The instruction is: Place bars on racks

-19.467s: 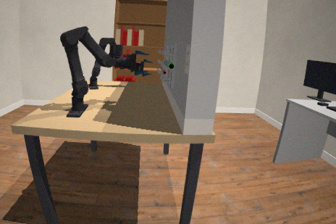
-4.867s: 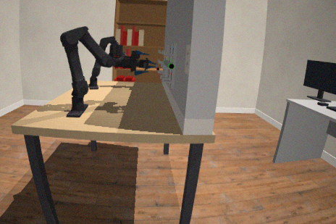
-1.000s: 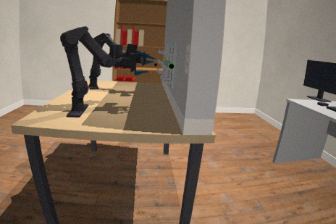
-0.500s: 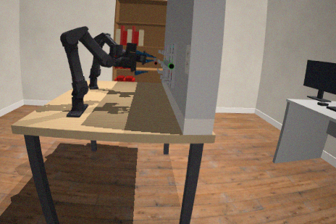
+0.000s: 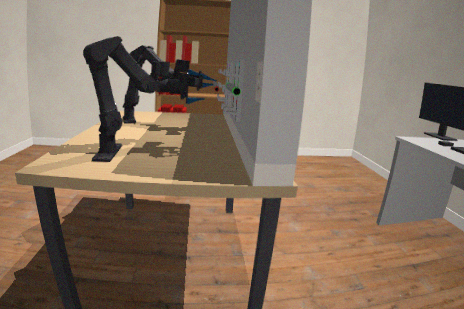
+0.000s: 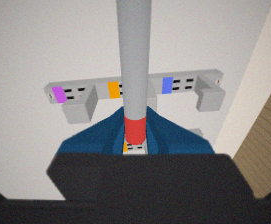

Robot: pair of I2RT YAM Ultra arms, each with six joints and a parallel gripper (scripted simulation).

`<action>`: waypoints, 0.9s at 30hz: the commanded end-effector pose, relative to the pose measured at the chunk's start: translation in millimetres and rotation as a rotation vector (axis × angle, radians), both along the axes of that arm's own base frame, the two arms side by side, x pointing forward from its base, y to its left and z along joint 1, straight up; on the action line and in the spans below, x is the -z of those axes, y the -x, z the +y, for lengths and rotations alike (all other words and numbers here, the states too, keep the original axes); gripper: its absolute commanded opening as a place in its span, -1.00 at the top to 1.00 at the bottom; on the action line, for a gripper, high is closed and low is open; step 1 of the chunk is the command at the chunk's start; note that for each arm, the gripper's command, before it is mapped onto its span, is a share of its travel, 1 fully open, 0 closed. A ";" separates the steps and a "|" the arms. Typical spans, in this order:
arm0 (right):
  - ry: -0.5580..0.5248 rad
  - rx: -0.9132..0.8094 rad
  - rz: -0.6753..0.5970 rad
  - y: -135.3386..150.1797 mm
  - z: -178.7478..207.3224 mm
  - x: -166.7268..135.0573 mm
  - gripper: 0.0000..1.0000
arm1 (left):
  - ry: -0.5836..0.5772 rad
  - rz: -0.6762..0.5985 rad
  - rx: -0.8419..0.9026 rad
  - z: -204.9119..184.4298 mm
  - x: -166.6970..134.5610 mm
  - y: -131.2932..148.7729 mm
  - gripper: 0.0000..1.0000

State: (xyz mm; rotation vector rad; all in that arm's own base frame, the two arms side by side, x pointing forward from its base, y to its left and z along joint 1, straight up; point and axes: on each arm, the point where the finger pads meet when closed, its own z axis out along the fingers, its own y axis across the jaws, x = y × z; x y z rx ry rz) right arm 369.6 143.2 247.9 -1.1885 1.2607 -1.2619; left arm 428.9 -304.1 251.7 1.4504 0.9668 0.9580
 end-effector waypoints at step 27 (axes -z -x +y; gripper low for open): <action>-0.014 -0.003 -0.013 4.7 -0.2 -7.0 -1.00 | 0.072 -0.055 -0.006 -7.2 -33.6 -5.1 1.00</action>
